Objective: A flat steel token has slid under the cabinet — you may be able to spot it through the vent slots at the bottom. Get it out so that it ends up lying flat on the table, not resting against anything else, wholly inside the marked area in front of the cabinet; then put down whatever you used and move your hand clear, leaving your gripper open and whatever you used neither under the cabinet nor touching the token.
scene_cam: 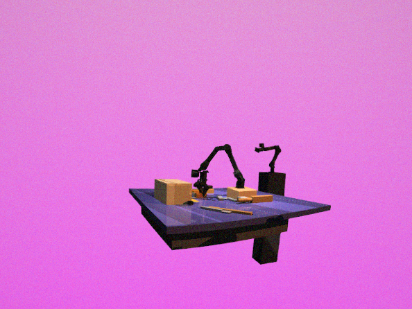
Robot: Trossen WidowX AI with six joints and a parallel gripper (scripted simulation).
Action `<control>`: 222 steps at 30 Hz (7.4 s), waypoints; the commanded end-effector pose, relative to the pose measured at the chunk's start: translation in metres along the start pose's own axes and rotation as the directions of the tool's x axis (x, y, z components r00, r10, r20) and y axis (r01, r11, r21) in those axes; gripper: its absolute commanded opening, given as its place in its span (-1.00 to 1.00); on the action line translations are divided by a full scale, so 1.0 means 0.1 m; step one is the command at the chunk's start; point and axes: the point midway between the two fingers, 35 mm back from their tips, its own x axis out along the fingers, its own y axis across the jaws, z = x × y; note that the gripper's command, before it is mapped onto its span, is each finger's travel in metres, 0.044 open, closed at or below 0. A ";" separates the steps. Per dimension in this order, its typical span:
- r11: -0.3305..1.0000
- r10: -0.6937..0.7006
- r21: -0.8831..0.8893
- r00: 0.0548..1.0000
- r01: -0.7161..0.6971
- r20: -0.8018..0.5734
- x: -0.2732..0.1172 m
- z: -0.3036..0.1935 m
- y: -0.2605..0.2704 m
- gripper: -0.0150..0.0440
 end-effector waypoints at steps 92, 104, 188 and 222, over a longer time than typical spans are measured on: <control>1.000 -0.003 0.001 1.000 0.003 0.008 -0.02 1.06 -0.05 -0.49; 1.000 -0.003 0.001 1.000 0.003 0.008 -0.02 1.16 -0.04 -0.49; 1.000 -0.001 0.002 1.000 0.001 0.004 0.01 0.61 0.19 -0.49; 1.000 -0.002 0.002 1.000 0.002 0.001 0.02 0.20 0.17 -0.49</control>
